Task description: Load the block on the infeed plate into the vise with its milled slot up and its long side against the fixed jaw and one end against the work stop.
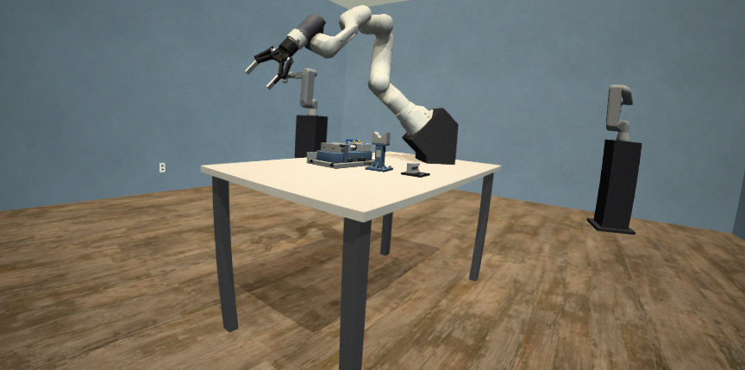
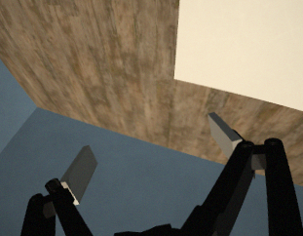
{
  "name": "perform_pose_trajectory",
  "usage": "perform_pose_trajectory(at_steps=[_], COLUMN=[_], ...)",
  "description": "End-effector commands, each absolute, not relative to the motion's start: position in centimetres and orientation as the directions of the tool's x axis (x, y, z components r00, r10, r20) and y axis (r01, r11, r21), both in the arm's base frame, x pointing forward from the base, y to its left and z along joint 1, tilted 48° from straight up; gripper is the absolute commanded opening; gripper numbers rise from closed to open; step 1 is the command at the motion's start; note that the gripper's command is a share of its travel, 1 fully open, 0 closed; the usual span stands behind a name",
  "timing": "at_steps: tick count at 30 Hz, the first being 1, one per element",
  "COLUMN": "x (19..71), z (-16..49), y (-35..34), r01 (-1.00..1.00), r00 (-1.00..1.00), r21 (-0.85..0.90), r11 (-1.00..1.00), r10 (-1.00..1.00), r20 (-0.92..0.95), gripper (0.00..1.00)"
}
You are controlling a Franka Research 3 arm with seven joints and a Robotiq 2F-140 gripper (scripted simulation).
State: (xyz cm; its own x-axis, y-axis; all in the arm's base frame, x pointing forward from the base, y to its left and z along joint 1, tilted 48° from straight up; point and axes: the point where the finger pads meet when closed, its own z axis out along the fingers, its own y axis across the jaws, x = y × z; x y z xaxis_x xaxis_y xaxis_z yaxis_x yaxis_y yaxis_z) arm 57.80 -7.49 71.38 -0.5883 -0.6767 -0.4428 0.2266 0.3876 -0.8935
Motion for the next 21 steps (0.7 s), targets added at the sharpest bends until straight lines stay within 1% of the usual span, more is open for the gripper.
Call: perform_pose_trajectory(at_steps=[1, 18, 21], x=[57.8, 57.8, 58.4], z=[71.4, 71.4, 70.0], y=[-7.5, -7.5, -6.7], r01=[0.227, 0.226, 0.199], r00=[-0.588, -0.588, -0.597], r21=[-0.894, -0.894, -0.9], r11=[0.388, 0.388, 0.387], r10=[-0.677, -0.677, -0.681], r20=[-0.443, -0.443, -0.425], gripper=[1.0, 1.0, 1.0])
